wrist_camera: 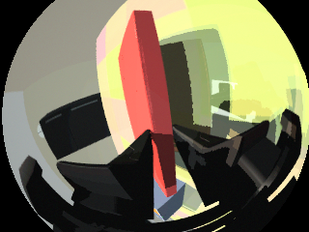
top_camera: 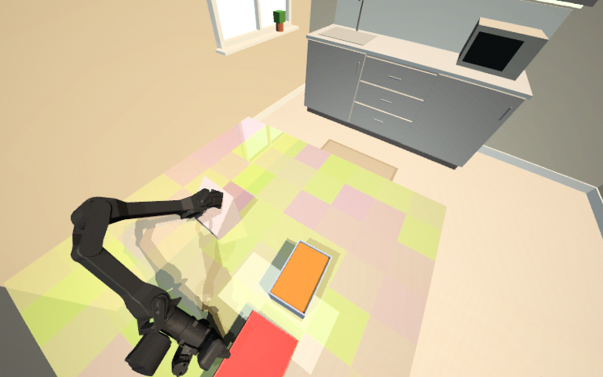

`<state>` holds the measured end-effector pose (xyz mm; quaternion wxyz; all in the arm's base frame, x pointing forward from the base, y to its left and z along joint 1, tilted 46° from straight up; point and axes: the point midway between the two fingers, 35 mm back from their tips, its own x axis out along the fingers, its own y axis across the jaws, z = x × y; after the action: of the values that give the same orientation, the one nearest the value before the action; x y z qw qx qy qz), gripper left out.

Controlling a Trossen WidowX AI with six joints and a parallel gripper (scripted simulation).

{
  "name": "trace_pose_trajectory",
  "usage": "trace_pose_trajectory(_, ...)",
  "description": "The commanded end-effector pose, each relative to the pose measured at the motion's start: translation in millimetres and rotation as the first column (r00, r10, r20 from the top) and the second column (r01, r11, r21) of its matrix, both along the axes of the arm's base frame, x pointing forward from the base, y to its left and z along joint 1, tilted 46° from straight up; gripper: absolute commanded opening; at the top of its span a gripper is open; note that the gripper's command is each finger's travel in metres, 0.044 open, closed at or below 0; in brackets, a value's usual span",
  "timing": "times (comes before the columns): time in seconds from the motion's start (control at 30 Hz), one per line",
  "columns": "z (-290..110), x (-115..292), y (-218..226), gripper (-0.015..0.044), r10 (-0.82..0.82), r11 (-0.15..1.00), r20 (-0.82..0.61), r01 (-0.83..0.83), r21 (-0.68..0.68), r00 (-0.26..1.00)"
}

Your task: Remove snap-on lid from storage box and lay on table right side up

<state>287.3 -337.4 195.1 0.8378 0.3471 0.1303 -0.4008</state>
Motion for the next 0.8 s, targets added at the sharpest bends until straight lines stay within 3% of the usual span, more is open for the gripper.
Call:
trace_pose_trajectory(0.0,1.1,-0.6,-0.4,0.0157,-0.011,1.000,-0.011,0.011,0.006,1.000)
trace_pose_trajectory(0.13,1.1,-0.6,-0.4,0.0263,-0.011,1.000,-0.011,0.011,0.006,1.000)
trace_pose_trajectory(0.2,1.1,-0.6,-0.4,0.0275,-0.011,1.000,-0.011,0.011,0.006,1.000)
trace_pose_trajectory(0.4,0.0,-11.8,1.6,0.0433,-0.011,1.000,-0.011,0.011,0.006,1.000)
trace_pose_trajectory(0.77,1.8,-33.4,5.5,0.0440,-0.011,1.000,-0.012,0.011,0.005,1.000)
